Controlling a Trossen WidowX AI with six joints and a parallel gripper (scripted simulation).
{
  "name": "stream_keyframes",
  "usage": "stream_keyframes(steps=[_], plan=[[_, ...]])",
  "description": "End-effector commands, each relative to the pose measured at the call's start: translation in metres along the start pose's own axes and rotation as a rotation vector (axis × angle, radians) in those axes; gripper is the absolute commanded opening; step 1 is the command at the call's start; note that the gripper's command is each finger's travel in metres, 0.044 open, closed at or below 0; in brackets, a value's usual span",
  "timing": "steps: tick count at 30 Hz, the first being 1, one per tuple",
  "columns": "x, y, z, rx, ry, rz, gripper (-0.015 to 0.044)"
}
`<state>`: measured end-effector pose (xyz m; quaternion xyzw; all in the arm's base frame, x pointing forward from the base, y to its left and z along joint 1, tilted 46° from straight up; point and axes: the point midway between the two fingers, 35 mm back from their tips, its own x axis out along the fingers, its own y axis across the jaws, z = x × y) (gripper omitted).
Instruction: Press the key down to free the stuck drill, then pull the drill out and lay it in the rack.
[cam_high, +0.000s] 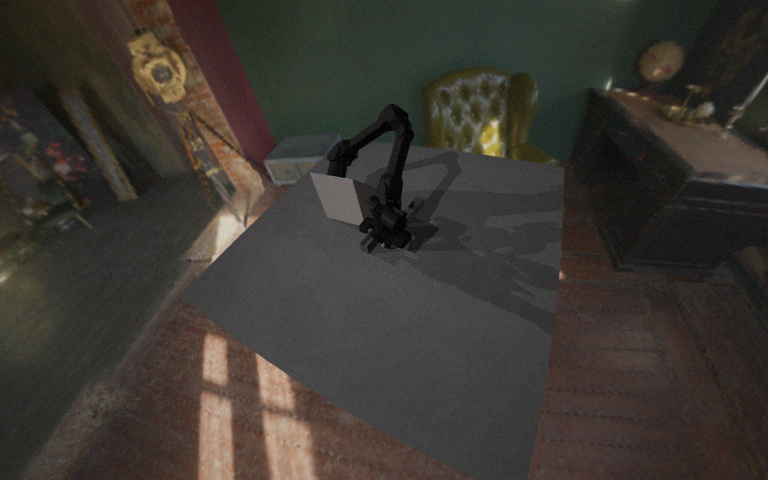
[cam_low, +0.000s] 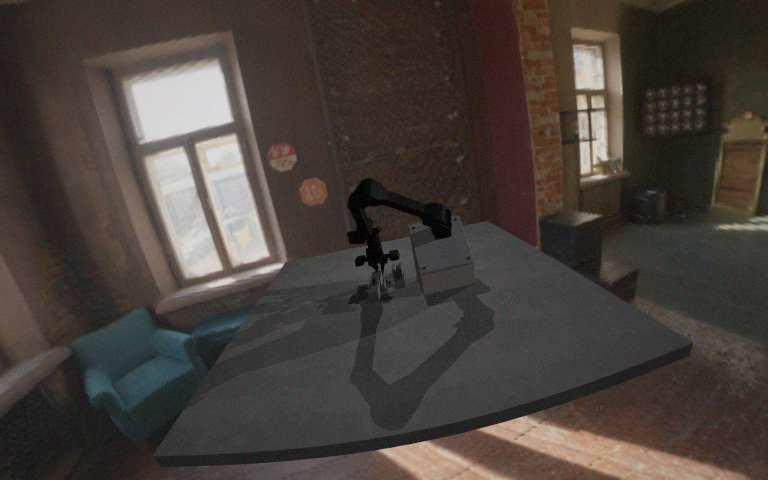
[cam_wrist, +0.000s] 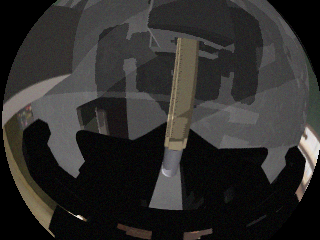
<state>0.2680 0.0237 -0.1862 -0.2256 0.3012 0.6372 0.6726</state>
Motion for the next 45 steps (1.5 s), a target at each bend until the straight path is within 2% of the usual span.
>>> stream_keyframes(steps=[1,37,45], plan=[[-0.002,-0.002,-0.008,0.000,0.002,-0.007,0.0000],[-0.005,-0.003,-0.059,-0.001,0.006,-0.009,0.0000],[-0.007,-0.001,-0.054,-0.001,0.005,-0.009,0.0000]])
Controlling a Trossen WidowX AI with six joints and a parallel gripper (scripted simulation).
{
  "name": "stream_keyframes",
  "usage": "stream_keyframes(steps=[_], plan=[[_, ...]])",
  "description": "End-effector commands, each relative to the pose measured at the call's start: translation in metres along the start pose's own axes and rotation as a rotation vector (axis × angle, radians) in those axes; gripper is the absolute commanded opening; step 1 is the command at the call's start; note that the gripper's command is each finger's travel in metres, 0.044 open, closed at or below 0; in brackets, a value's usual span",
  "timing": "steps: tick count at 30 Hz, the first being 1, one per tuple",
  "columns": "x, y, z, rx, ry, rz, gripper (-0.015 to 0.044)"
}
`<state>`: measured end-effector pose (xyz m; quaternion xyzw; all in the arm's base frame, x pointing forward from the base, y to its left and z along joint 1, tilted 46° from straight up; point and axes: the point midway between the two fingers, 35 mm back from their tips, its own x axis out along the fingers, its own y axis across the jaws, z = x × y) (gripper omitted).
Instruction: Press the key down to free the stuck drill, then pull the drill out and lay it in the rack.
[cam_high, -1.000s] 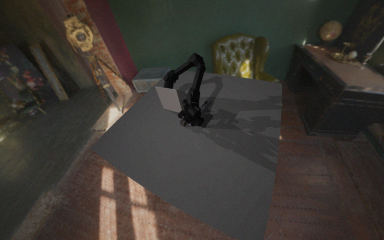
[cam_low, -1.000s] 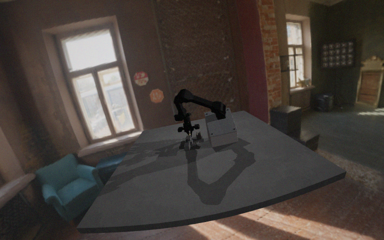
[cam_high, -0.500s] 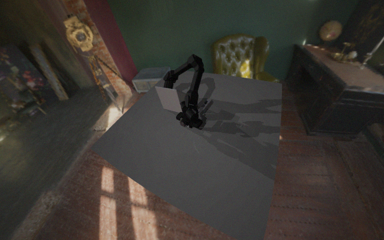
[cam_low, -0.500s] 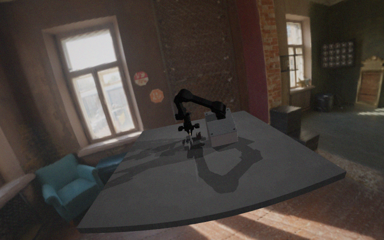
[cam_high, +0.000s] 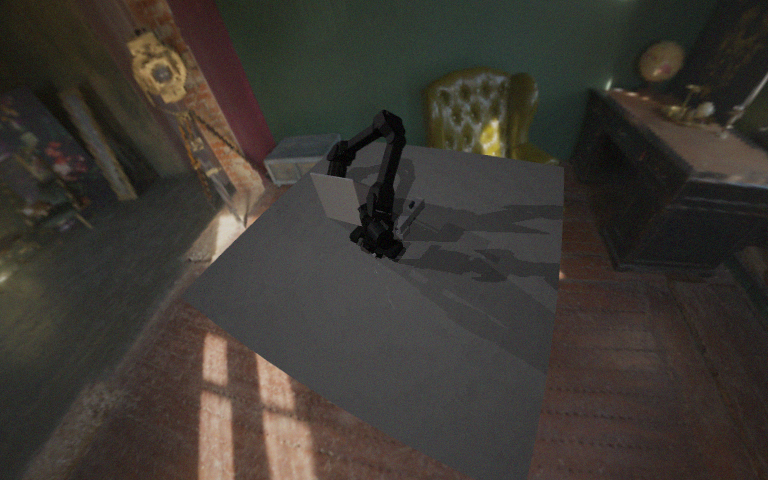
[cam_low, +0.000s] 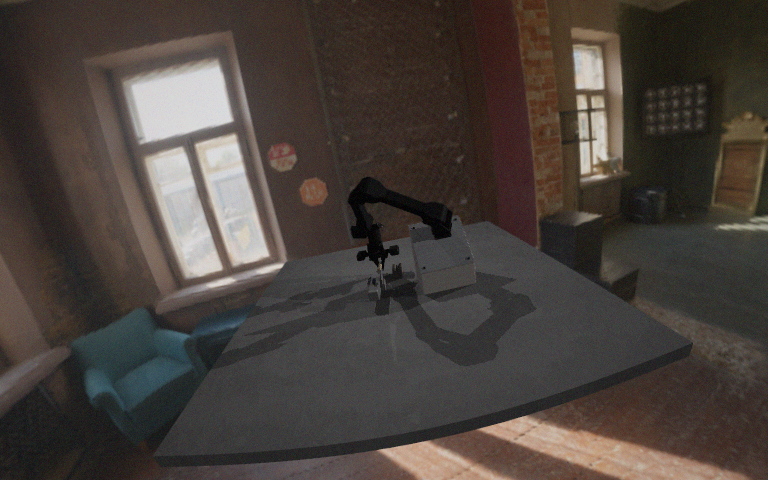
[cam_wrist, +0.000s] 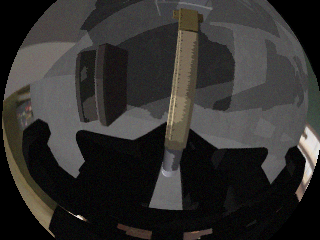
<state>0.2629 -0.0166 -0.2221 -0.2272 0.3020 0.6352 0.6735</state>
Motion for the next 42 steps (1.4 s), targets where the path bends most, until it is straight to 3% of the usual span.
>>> stream_keyframes(steps=[1,42], plan=[[-0.003,0.000,0.000,-0.001,0.002,-0.004,0.0000],[-0.014,0.004,0.005,-0.001,0.002,-0.004,0.0000]])
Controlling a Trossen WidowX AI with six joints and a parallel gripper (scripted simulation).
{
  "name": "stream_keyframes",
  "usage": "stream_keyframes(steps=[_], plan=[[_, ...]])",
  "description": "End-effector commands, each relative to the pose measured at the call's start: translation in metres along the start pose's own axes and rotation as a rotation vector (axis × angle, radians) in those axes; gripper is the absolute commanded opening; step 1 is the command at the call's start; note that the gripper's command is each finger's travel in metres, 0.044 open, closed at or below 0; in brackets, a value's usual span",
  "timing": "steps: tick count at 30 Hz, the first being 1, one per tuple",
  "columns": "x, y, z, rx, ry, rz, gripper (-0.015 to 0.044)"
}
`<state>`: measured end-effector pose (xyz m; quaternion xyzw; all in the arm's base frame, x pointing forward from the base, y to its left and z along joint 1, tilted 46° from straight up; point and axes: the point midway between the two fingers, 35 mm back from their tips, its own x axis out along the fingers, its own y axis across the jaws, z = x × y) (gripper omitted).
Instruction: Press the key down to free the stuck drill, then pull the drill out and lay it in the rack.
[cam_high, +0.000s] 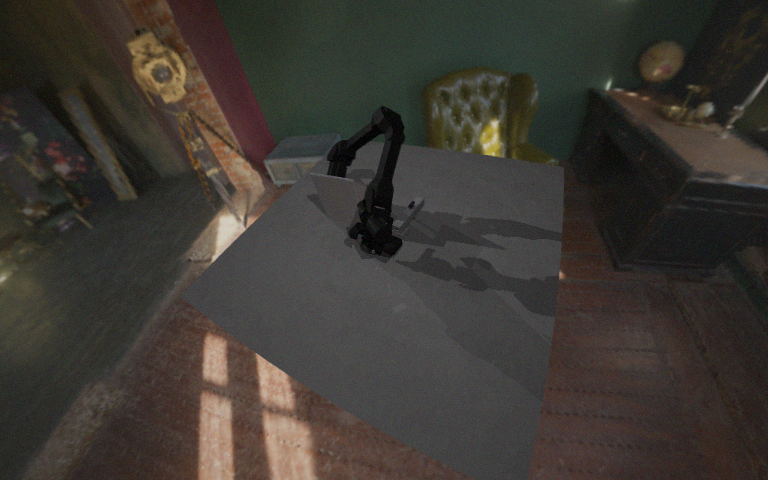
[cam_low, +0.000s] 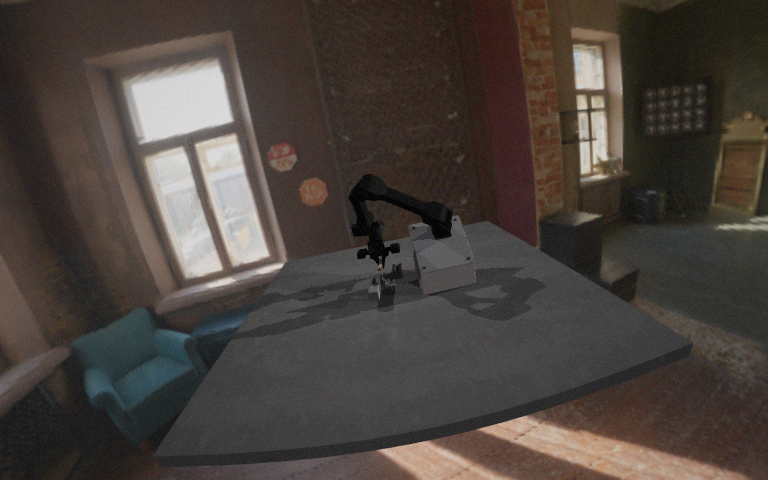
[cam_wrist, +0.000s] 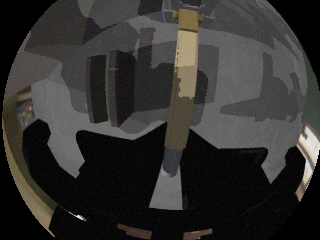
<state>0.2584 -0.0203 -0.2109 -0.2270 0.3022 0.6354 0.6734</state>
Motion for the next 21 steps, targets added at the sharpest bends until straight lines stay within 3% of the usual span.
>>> stream_keyframes(steps=[1,21], plan=[[-0.0033,-0.0005,-0.0003,-0.001,0.002,-0.005,0.0000],[-0.0090,-0.0003,0.0010,-0.001,0.003,-0.005,0.0000]])
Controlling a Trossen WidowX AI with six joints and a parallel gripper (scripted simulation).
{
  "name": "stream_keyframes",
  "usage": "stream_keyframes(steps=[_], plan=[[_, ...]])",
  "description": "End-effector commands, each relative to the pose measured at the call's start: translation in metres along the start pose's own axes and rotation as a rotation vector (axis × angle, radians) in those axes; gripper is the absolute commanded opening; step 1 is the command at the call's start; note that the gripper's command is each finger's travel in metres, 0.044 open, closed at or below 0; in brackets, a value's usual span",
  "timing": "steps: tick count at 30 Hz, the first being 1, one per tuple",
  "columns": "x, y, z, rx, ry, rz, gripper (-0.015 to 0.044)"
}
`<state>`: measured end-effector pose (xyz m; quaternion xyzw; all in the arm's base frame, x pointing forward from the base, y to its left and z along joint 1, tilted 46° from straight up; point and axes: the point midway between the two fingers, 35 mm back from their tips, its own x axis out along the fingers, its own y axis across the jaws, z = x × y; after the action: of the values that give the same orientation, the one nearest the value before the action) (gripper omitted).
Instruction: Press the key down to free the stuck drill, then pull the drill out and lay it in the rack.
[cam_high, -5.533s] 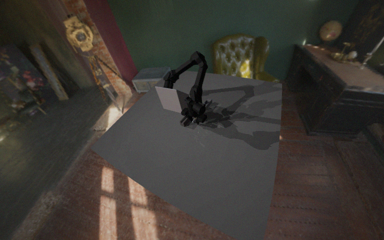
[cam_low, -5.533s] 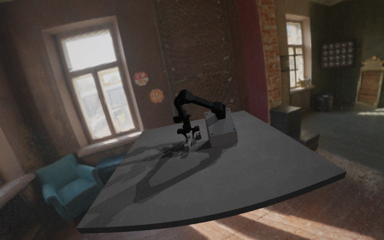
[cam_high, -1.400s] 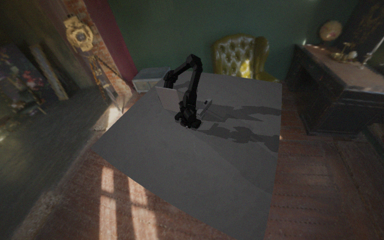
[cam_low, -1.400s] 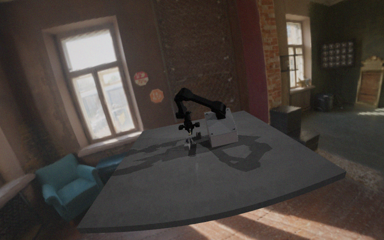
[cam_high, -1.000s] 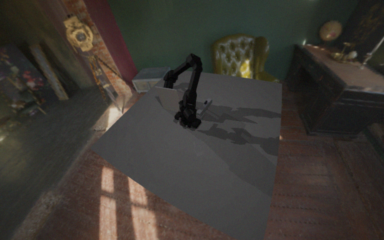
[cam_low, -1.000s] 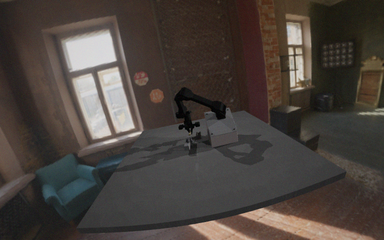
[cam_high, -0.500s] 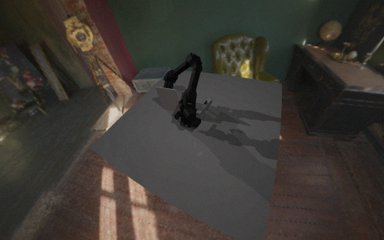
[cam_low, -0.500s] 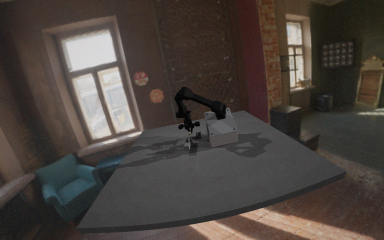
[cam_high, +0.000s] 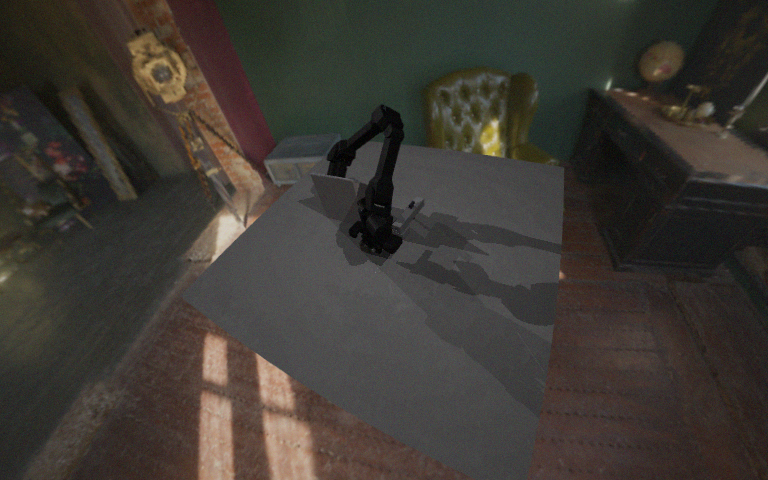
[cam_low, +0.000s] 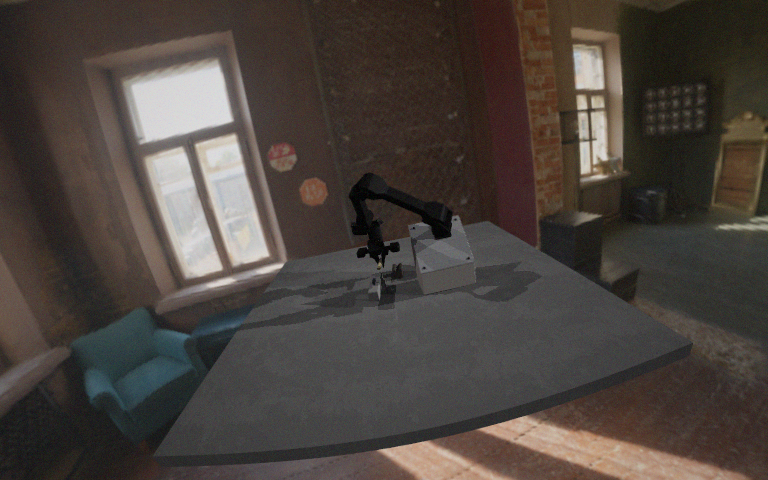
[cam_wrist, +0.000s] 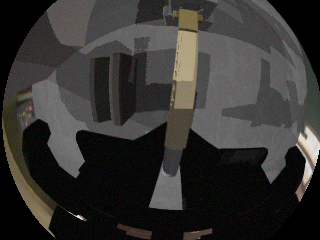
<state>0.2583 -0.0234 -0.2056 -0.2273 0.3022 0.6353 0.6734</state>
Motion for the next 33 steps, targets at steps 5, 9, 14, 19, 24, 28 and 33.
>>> stream_keyframes(steps=[5,9,14,19,24,28,33], plan=[[-0.0045,-0.0006,-0.0003,-0.001,0.002,-0.004,0.0000],[-0.0056,-0.0007,-0.0001,-0.001,0.002,-0.004,0.0000],[-0.0070,-0.0007,0.0001,-0.001,0.002,-0.004,0.0000],[-0.0084,-0.0007,0.0003,-0.001,0.002,-0.004,0.0000],[-0.0097,-0.0007,0.0005,-0.001,0.002,-0.004,0.0000],[-0.0108,-0.0007,0.0006,-0.001,0.002,-0.004,0.0000],[-0.0121,-0.0007,0.0007,-0.001,0.003,-0.004,0.0000]])
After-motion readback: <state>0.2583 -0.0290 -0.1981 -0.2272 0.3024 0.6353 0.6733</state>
